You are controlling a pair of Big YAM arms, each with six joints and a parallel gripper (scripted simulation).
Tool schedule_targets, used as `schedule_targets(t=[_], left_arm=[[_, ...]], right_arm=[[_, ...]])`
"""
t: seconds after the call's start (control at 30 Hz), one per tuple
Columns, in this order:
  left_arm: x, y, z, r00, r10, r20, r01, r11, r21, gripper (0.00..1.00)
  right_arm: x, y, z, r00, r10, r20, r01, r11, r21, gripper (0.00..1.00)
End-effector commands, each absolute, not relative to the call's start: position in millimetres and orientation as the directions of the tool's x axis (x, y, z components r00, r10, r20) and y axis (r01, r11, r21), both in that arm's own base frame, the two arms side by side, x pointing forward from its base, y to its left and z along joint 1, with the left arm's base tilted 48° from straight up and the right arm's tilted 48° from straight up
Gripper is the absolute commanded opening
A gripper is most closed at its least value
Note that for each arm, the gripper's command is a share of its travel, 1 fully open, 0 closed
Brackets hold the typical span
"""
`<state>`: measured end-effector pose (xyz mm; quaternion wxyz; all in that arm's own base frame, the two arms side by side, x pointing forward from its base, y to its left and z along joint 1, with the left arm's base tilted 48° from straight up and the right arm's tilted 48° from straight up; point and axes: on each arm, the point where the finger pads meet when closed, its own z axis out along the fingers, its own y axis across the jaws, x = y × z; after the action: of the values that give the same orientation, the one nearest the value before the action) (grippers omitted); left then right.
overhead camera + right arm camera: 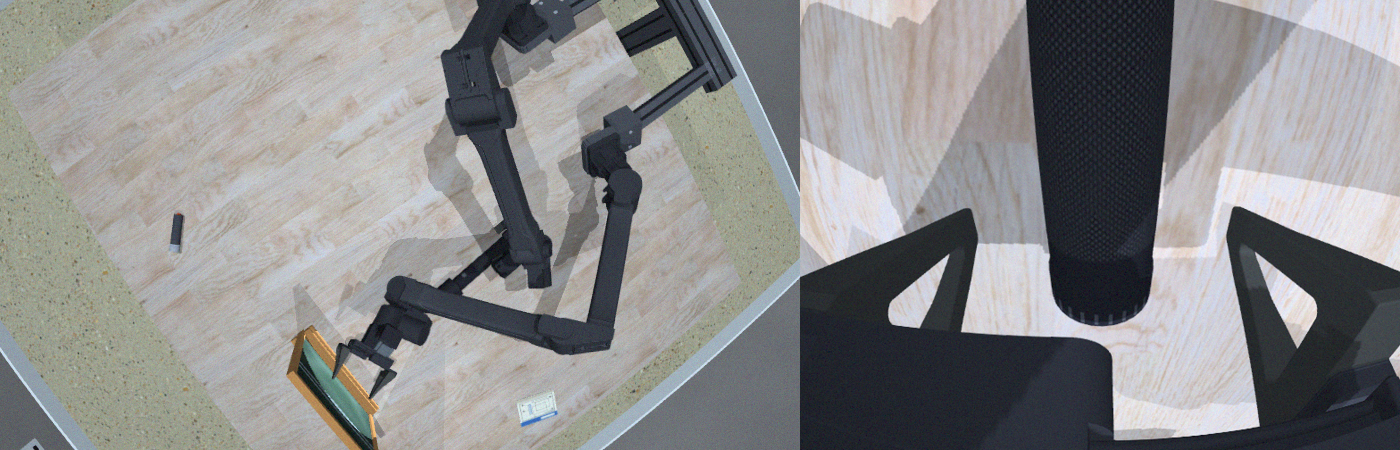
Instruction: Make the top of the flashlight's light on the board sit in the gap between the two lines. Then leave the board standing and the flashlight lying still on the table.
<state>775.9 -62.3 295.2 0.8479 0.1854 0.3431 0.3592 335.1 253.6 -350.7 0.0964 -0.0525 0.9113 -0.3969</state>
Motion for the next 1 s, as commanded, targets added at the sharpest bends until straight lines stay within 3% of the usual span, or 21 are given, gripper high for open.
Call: schedule_targets(t=[0.0,0.97], left_arm=[[778,-52,287,0.496,0.739,-0.456,-0.484,0.672,0.561,1.0],[776,-59,297,0.51,0.736,-0.446,-0.488,0.674,0.554,1.0]], right_arm=[[342,310,-325,-0.962,-0.19,-0.196,-0.002,0.723,-0.69,1.0],[324,336,-299,-0.967,-0.182,-0.177,-0.005,0.71,-0.704,1.0]])
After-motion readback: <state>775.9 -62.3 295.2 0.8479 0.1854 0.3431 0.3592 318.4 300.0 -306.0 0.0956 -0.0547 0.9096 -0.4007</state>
